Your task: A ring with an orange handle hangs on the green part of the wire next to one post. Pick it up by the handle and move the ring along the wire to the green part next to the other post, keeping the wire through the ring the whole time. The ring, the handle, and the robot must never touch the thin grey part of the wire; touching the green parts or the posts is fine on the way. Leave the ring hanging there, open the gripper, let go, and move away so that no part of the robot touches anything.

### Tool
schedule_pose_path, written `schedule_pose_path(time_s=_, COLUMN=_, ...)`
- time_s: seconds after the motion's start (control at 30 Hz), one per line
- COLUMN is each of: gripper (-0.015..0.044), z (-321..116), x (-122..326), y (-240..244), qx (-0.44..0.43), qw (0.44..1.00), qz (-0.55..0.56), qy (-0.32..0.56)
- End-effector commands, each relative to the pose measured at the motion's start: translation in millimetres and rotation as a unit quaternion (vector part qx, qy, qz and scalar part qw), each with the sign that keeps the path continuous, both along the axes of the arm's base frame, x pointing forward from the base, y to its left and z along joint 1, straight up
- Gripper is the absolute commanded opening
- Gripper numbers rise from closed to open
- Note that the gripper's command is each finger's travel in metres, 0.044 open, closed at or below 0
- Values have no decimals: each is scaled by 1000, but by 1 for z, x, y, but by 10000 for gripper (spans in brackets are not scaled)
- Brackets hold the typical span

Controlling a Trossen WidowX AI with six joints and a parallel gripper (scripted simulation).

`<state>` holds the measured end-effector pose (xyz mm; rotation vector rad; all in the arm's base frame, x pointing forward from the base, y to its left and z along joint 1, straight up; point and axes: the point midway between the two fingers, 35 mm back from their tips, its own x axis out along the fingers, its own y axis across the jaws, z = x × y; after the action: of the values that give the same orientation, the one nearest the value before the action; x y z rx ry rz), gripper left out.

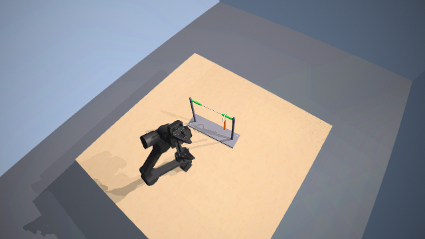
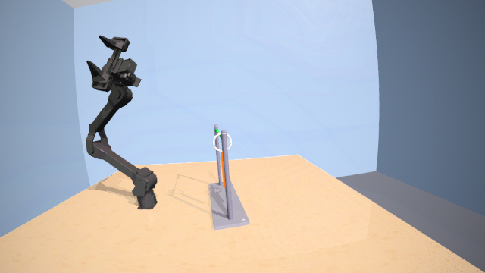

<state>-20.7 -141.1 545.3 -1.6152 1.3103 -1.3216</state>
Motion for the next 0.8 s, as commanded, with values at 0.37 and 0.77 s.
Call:
schedule_pose_path(time_s=0.37, gripper=160, z=-29, x=144, y=-8, qx=-142, qw=972, qz=185, qy=0)
schedule_pose_path(time_s=0.77, gripper=160, z=-148, x=244, y=-34, qx=-23, qw=904, qz=427, qy=-16)
